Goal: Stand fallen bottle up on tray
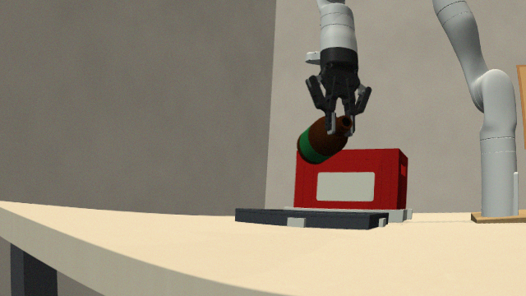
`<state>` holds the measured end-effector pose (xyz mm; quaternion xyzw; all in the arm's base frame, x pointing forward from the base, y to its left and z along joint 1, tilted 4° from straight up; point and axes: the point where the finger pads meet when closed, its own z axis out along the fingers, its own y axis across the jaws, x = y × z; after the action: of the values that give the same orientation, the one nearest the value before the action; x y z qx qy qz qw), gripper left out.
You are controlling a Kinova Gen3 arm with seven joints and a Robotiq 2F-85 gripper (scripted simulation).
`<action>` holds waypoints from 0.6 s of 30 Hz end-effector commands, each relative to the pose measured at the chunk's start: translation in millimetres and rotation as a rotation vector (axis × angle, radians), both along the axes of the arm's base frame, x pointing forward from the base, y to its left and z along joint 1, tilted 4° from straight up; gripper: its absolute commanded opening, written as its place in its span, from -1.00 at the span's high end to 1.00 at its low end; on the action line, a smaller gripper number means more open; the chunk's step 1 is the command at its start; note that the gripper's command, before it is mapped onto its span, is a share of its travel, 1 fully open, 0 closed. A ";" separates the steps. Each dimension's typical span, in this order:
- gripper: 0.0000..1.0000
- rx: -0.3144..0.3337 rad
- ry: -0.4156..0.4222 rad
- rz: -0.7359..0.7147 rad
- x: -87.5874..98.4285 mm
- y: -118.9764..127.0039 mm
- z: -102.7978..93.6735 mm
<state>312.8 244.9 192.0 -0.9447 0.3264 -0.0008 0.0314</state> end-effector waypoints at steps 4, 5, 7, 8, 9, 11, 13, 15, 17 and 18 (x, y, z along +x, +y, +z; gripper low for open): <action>1.00 0.003 -0.006 -0.001 1.2 0.2 7.6; 1.00 0.003 -0.006 -0.001 1.2 0.2 8.5; 1.00 0.003 -0.006 -0.001 1.1 0.1 10.2; 1.00 0.003 -0.006 -0.001 1.1 0.0 11.0; 1.00 0.003 -0.006 -0.001 1.1 0.0 11.8; 1.00 0.003 -0.006 -0.001 1.1 -0.1 13.2; 1.00 0.003 -0.006 -0.001 1.1 -0.1 13.2; 1.00 0.003 -0.006 -0.001 1.0 -0.2 14.5; 1.00 0.003 -0.006 -0.001 1.0 -0.3 15.7; 1.00 0.003 -0.006 -0.001 1.0 -0.3 16.2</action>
<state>312.9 244.2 206.0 -0.9446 0.3265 -0.0015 0.0322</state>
